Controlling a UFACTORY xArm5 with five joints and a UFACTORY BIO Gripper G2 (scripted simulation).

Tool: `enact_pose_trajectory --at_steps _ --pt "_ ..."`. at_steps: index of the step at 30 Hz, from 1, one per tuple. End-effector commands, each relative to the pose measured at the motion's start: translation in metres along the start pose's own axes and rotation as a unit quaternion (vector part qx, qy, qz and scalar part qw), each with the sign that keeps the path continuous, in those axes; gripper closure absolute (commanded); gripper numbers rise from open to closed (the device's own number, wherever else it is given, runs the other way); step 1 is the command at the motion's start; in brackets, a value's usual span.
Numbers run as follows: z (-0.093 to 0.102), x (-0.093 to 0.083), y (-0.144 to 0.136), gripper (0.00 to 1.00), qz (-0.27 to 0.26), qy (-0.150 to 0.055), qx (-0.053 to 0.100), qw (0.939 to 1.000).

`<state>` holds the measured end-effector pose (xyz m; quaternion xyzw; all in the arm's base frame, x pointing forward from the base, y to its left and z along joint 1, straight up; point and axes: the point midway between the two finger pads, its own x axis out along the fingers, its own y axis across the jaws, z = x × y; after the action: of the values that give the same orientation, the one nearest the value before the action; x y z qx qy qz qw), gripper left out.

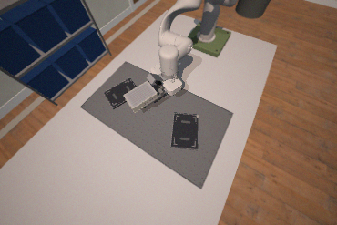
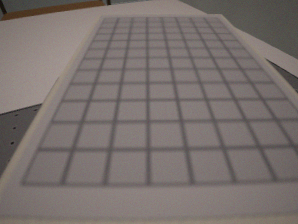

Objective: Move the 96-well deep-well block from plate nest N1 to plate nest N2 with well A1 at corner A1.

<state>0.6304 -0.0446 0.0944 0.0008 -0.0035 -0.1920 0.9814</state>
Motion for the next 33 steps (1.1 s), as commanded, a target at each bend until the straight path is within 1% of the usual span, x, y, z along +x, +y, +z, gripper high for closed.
enact_pose_trajectory --at_steps 1,4,19,21,33 --pt "0.002 0.007 -0.014 1.00 0.000 -0.003 -0.001 1.0000" --pt "0.002 0.008 -0.017 1.00 0.000 -0.003 -0.001 1.0000" --pt "0.002 0.026 -0.064 1.00 0.000 -0.003 -0.001 1.0000" --pt "0.002 0.026 -0.064 1.00 0.000 -0.003 -0.001 1.0000" --pt "0.003 0.040 -0.101 1.00 0.000 -0.003 -0.001 1.0000"
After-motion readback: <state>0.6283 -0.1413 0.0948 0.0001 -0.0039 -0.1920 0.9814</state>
